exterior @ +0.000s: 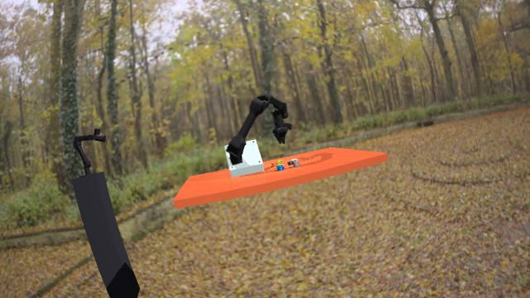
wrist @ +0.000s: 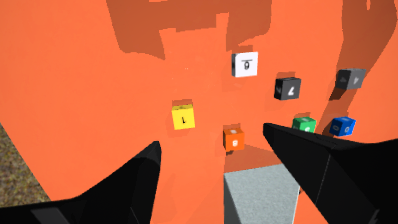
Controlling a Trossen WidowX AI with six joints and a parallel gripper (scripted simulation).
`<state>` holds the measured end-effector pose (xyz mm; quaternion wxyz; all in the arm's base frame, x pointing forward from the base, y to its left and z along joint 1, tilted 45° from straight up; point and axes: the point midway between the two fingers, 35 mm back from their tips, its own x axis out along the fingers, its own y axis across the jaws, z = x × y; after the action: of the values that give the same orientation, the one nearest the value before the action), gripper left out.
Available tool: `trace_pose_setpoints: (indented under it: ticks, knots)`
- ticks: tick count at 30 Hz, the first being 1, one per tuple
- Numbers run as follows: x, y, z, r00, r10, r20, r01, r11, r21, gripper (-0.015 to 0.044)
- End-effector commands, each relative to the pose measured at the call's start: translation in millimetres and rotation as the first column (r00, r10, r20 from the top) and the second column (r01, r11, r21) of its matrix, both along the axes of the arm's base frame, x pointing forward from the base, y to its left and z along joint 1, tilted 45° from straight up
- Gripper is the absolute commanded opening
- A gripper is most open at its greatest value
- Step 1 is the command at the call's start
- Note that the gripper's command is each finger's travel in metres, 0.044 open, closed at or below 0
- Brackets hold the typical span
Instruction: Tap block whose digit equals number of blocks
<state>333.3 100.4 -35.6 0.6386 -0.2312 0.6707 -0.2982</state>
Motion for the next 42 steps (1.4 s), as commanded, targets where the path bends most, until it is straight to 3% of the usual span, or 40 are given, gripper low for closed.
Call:
trace_pose_setpoints:
  ticks: [1,27,34,42]
  knots:
    - [31,-37,34,0.999,-0.020,0.031,0.020,1.000,0.001,0.0400]
    - [38,-51,47,0.999,-0.022,0.031,0.023,1.000,-0.006,0.0400]
    - [-3,-100,97,0.999,-0.022,0.027,0.022,1.000,-0.009,0.0400]
    - [-8,-105,102,0.999,-0.022,0.028,0.023,1.000,-0.010,0.0400]
